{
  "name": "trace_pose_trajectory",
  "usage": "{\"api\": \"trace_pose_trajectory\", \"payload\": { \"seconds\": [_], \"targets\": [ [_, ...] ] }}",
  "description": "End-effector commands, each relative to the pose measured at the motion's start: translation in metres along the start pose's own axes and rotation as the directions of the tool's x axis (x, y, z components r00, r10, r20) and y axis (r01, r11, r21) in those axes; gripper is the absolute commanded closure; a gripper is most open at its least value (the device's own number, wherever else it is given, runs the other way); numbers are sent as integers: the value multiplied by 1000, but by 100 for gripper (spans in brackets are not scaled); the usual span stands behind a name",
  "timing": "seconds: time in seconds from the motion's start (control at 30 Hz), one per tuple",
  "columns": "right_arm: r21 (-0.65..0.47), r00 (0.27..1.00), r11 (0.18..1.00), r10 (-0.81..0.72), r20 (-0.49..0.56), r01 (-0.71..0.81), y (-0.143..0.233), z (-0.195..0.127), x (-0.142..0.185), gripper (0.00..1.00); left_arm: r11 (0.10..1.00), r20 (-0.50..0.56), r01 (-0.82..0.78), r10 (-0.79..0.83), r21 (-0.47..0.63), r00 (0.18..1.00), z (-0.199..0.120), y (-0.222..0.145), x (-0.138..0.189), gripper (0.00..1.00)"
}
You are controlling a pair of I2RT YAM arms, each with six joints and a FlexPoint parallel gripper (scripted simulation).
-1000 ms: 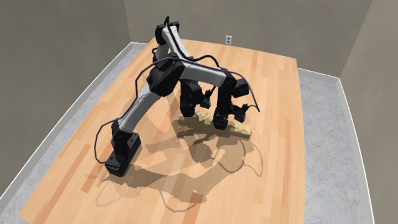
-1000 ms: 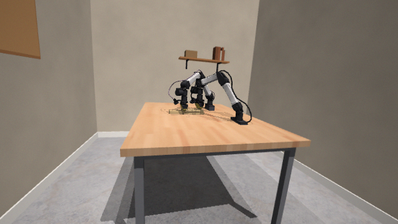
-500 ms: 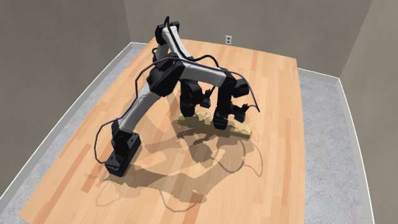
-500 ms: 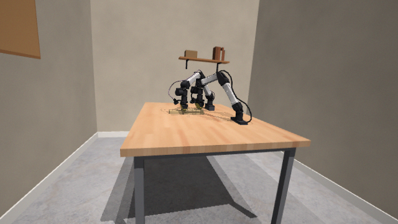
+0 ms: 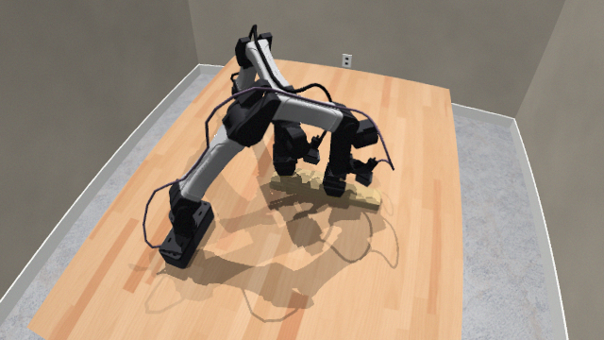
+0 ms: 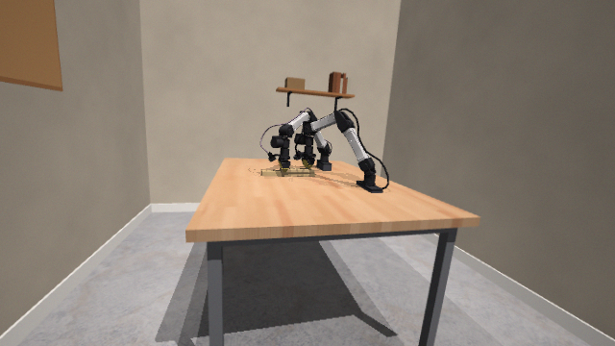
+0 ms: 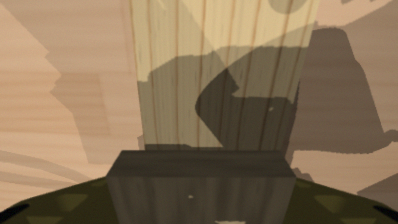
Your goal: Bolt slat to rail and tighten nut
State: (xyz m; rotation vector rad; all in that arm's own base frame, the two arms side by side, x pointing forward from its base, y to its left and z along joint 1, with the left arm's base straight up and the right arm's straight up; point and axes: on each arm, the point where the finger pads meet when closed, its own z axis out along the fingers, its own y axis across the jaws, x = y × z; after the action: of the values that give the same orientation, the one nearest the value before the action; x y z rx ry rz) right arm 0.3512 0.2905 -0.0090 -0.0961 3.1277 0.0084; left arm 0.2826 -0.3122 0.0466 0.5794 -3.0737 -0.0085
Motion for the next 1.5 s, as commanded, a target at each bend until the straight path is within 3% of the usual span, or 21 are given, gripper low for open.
{"api": "trace_pose_trajectory", "payload": {
  "seconds": [0.0, 0.2, 0.87, 1.23, 1.3, 1.47],
  "targets": [
    [-9, 1000, 1000, 1, 13, -1, 1, -5, -3, 33, 1000, 6, 1, -1, 12, 1000, -5, -2, -1, 79],
    [-9, 1000, 1000, 1, 13, -1, 1, -5, -3, 33, 1000, 6, 1, -1, 12, 1000, -5, -2, -1, 86],
    [-9, 1000, 1000, 1, 13, -1, 1, -5, -3, 33, 1000, 6, 1, -1, 12, 1000, -4, -2, -1, 86],
    [-9, 1000, 1000, 1, 13, -1, 1, -5, -3, 33, 928, 7, -373, 373, 4, 928, -3, 0, 0, 86],
    [-9, 1000, 1000, 1, 13, -1, 1, -5, -3, 33, 928, 7, -373, 373, 4, 928, -3, 0, 0, 86],
    [-9, 1000, 1000, 1, 13, -1, 1, -5, -3, 33, 836, 17, -549, 548, 8, 836, -6, 0, 0, 86]
  ]
}}
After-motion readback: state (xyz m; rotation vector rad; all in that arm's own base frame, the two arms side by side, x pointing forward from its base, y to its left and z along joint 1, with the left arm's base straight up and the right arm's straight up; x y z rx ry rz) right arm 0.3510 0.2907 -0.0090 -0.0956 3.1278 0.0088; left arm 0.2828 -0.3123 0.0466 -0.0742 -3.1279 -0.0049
